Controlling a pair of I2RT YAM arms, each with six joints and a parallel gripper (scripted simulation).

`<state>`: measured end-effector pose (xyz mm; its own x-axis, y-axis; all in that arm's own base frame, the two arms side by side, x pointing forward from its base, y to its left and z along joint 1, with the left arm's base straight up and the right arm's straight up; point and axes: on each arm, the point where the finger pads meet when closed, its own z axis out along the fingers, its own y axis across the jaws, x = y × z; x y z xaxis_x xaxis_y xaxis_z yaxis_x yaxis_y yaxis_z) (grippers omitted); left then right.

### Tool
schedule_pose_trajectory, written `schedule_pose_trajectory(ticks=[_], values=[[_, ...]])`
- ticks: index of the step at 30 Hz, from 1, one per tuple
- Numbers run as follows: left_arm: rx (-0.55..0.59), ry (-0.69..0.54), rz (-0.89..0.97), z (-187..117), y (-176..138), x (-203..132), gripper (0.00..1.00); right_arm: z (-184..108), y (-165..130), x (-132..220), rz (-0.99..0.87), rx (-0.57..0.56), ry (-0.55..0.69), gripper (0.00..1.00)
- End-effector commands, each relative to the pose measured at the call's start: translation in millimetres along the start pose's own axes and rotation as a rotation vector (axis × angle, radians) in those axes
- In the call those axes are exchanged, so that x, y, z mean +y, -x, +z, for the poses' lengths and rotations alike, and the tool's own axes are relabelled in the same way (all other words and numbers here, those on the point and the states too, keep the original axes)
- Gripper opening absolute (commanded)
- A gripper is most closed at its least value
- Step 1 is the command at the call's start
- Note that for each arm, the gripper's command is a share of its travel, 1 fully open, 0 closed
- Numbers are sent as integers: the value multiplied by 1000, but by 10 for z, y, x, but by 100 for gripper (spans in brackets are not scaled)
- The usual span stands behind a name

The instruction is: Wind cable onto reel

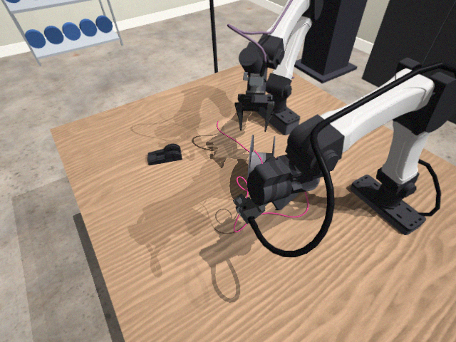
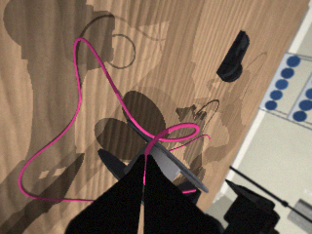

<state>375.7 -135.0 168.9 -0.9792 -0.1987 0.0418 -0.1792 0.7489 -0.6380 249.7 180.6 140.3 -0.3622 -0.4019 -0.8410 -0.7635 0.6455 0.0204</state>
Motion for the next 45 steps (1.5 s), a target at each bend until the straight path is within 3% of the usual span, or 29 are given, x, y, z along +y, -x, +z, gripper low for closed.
schedule_pose_trajectory(ticks=[1,11,17,24,38,45], values=[[-57,-3,22,-53,26,-64,0,-31,153,-50,-12,-60,-23,75],[-54,1,-2,17,-28,-31,0,-33,168,-39,-15,-63,-20,75],[-56,-5,21,89,-231,-209,0,-25,159,-43,-13,-60,-19,75],[-65,-5,9,70,-206,-186,0,-22,150,-44,-12,-58,-19,75],[-55,-6,20,243,-491,-367,0,-13,123,-47,-8,-52,-18,75],[-52,2,-2,273,-451,-302,0,-6,114,-35,-9,-50,-14,75]])
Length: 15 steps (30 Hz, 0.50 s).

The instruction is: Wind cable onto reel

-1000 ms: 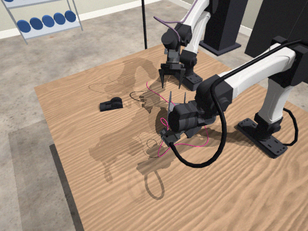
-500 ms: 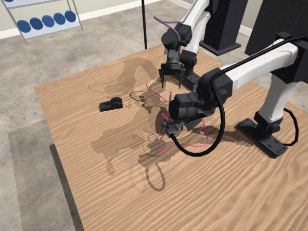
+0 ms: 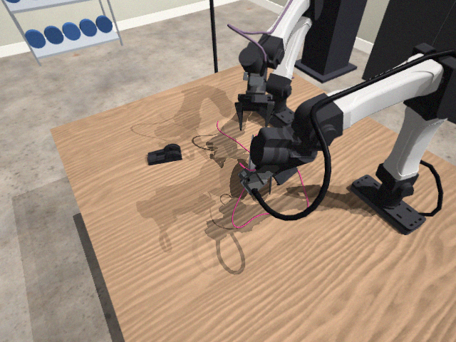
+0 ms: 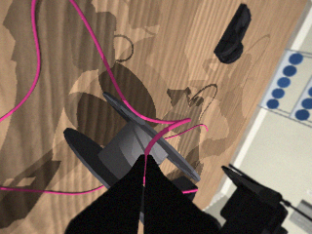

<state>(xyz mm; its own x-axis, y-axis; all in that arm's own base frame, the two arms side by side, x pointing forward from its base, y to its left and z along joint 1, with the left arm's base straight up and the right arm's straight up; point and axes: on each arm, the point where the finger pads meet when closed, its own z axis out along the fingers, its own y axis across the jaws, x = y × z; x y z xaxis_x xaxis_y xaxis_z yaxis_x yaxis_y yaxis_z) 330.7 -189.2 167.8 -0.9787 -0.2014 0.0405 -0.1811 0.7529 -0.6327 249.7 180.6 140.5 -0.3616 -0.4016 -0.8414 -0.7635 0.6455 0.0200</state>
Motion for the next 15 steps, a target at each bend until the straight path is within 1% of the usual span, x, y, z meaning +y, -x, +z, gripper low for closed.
schedule_pose_trajectory(ticks=[1,6,12,15], values=[[-53,-13,19,-53,40,-54,0,-4,111,-35,-9,-49,-13,75],[-52,-14,20,29,-116,-150,0,-1,101,-37,-7,-46,-13,75],[-48,-7,7,58,-91,-117,0,2,93,-37,-6,-45,-13,75],[-51,-14,21,70,-181,-194,0,4,87,-38,-5,-44,-13,75]])
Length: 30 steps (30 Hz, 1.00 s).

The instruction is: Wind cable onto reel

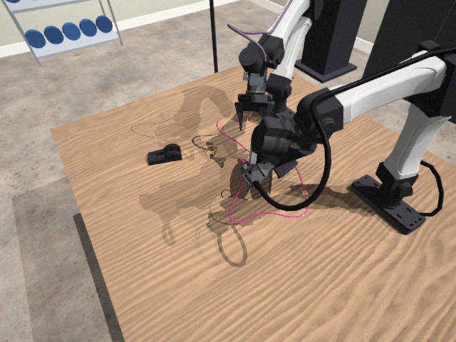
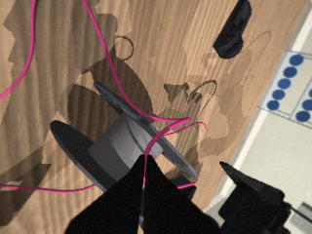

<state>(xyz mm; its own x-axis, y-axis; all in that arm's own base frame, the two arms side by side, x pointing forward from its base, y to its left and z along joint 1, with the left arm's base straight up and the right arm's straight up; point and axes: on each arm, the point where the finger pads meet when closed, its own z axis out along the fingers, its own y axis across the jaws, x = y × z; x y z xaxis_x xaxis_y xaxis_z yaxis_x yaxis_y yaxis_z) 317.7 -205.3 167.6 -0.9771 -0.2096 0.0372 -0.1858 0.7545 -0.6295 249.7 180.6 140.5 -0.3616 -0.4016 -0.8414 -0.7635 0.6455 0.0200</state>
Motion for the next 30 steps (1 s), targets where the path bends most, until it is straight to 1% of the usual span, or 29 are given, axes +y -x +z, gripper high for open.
schedule_pose_trajectory(ticks=[1,4,10,14,15,19,24,30], values=[[-44,-18,24,-7,-49,-112,0,4,85,-38,-5,-43,-13,75],[-44,-18,23,24,-111,-149,0,6,79,-39,-4,-42,-12,75],[-53,-18,13,30,85,-150,0,4,94,-44,-5,-45,-13,75],[-49,-17,22,46,79,-149,0,7,97,-32,-7,-44,-9,75],[-36,-12,20,94,34,-151,0,7,97,-32,-7,-44,-10,75],[-45,-19,25,99,77,-196,0,7,99,-34,-7,-45,-10,75],[-44,-17,21,145,109,-187,0,6,101,-37,-6,-45,-10,75],[-51,-19,19,125,138,-183,0,6,104,-39,-6,-45,-10,75]])
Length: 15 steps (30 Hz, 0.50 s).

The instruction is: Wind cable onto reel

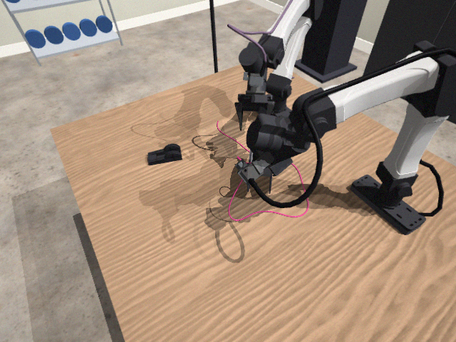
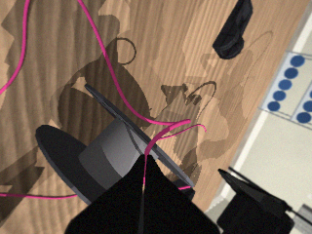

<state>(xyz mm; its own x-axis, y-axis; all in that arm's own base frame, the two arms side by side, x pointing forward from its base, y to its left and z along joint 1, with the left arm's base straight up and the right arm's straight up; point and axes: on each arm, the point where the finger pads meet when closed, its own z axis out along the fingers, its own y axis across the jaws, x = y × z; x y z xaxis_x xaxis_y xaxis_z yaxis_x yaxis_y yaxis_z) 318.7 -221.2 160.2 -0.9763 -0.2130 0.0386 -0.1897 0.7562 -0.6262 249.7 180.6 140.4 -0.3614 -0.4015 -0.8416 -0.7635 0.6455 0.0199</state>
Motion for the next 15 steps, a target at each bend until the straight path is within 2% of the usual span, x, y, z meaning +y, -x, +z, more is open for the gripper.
schedule_pose_trajectory(ticks=[1,15], values=[[-50,-24,23,-33,158,-108,0,5,105,-39,-6,-45,-10,75],[-41,-19,24,-59,22,-43,0,6,114,-35,-7,-46,-8,75]])
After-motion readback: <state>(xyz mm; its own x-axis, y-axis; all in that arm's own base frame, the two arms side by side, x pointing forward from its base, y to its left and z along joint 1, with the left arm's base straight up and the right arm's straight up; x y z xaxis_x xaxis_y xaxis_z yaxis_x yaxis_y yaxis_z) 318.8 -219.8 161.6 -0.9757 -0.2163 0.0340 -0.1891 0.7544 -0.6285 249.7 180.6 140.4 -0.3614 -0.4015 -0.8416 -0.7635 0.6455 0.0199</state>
